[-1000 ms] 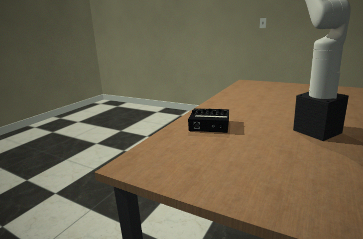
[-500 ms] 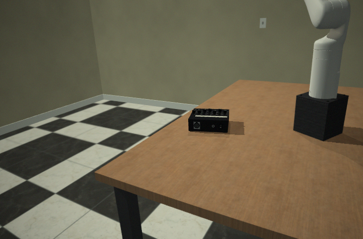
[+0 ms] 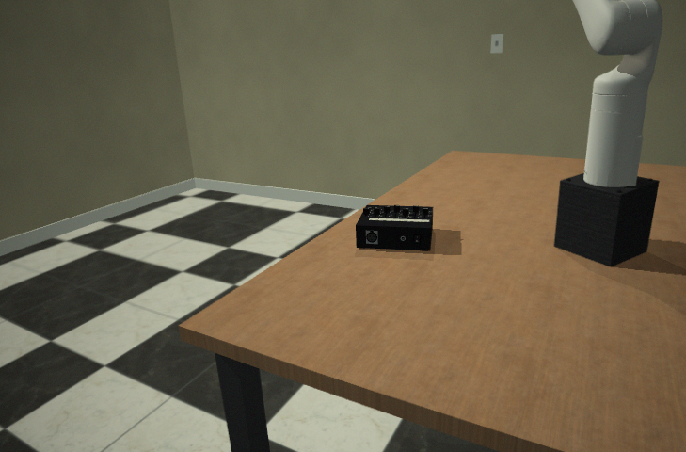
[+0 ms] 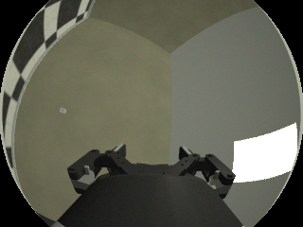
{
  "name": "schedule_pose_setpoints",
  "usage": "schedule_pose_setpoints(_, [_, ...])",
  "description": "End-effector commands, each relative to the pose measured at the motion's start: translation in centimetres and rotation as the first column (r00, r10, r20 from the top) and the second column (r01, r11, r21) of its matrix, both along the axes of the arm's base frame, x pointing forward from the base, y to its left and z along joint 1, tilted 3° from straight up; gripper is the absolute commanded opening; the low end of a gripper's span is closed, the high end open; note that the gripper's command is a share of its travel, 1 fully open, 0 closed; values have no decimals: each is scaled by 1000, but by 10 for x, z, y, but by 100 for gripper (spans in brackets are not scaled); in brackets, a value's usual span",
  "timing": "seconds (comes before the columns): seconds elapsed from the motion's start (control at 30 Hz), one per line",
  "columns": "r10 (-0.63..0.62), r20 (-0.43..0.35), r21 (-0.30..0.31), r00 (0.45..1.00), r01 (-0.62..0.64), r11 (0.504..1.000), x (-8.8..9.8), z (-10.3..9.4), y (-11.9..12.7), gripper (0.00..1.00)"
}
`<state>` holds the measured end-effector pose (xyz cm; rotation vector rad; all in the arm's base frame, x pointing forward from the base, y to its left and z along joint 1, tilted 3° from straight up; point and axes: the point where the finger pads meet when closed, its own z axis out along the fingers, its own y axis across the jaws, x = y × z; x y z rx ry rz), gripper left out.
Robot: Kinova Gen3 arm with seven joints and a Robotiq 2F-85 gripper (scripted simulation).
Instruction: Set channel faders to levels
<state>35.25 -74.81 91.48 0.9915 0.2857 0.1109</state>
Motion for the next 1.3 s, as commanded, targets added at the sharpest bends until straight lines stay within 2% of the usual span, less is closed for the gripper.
schedule_pose_setpoints(0.0, [4, 2, -3, 1000, -4, 1000, 3, 0, 3, 100])
schedule_pose_setpoints(0.33, [4, 2, -3, 1000, -4, 1000, 3, 0, 3, 100])
schedule_pose_setpoints(0.37, [35, 24, 41, 999, -36, 999, 19, -16, 1, 100])
schedule_pose_setpoints(0.9, [35, 24, 41, 999, -36, 999, 19, -16, 1, 100])
schedule_pose_setpoints(0.93, [64, 47, 87, 997, -68, 994, 36, -32, 0, 100])
schedule_pose_setpoints(1.27, [64, 47, 87, 997, -68, 994, 36, -32, 0, 100])
